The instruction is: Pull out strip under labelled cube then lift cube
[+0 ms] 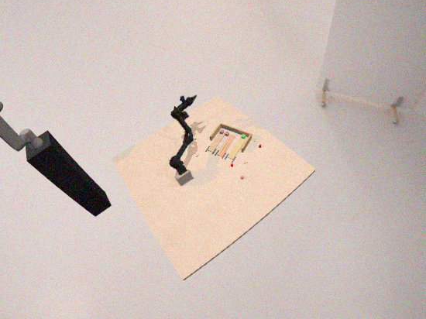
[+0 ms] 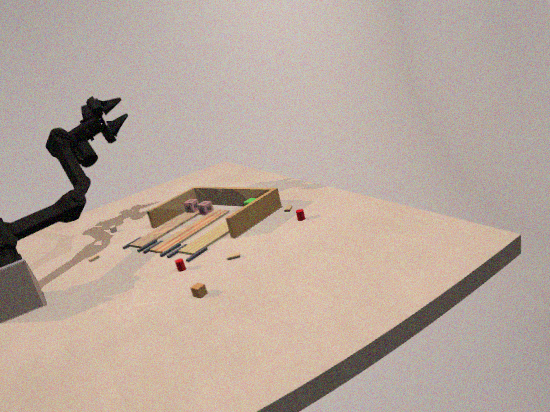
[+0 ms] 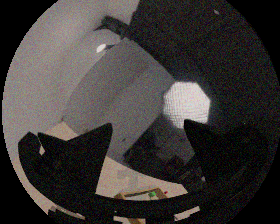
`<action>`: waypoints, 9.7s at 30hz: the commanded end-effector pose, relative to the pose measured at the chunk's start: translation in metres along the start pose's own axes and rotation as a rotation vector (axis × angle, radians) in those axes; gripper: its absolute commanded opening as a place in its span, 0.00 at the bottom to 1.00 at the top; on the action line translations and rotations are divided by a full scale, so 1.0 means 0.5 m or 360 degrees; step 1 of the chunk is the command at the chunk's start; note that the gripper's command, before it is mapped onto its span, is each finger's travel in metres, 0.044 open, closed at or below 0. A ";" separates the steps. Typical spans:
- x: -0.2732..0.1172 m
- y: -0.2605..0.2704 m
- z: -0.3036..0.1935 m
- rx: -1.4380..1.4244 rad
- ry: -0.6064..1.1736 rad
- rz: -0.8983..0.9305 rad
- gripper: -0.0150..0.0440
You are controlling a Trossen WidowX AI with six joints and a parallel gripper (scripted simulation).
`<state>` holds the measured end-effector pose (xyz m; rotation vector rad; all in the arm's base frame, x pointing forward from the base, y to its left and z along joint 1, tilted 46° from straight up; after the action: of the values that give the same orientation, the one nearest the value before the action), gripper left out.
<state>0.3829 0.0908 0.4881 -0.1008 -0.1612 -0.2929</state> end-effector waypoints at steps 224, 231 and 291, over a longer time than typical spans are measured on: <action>-0.200 -0.061 -0.812 0.0336 0.2163 0.1988 0.25; -0.219 -0.071 -0.817 0.0336 0.2164 0.1987 0.25; -0.382 -0.153 -0.855 0.0337 0.2174 0.1986 0.25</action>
<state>0.2510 0.0175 0.0459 0.2269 1.1849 0.9228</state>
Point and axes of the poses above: the point midway between the two fingers, 35 mm back from their tips, its own x axis out along the fingers, its own y axis across the jaws, z = x × y, the point moved 4 cm from there along -x, back along the fingers, and after that the axes turned 7 degrees about -x, right-handed, at the moved point
